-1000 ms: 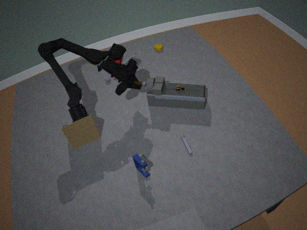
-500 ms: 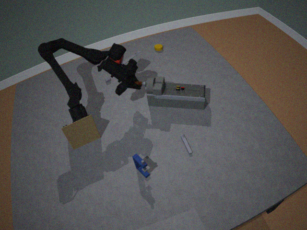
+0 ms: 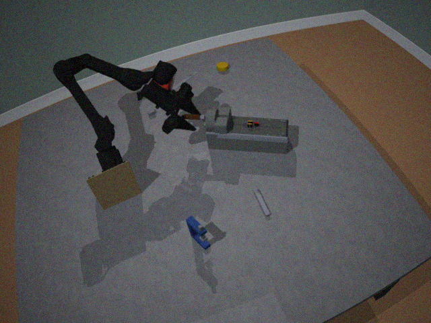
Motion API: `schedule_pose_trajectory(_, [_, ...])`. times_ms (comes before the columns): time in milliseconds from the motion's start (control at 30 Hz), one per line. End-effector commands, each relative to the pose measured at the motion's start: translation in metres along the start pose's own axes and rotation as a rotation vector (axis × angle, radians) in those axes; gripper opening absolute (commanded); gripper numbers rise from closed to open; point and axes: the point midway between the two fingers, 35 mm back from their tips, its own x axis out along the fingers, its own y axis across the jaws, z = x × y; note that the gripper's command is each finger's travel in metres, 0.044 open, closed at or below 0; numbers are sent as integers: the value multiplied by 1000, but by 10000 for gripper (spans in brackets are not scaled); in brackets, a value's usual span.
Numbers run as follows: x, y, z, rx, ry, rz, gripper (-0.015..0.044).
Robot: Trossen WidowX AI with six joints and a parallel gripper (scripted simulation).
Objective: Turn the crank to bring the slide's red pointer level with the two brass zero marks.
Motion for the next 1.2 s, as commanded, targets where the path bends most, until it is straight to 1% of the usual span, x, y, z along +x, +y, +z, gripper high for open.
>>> schedule_pose_trajectory(0, [0,0,0,0,0,-1,420])
schedule_pose_trajectory(33, [0,0,0,0,0,-1,440])
schedule_pose_trajectory(133, [-4,0,5,0,0,-1,440])
schedule_pose_trajectory(467, [-33,0,34,-1,-1,-2,440])
schedule_pose_trajectory(600, [-38,0,39,-1,-2,-2,440])
schedule_pose_trajectory(867, [-72,-1,75,4,-6,-9,440])
schedule_pose_trajectory(967, [-70,-1,77,-9,0,-5,440])
schedule_pose_trajectory(1167, [-53,0,94,-122,50,38,440])
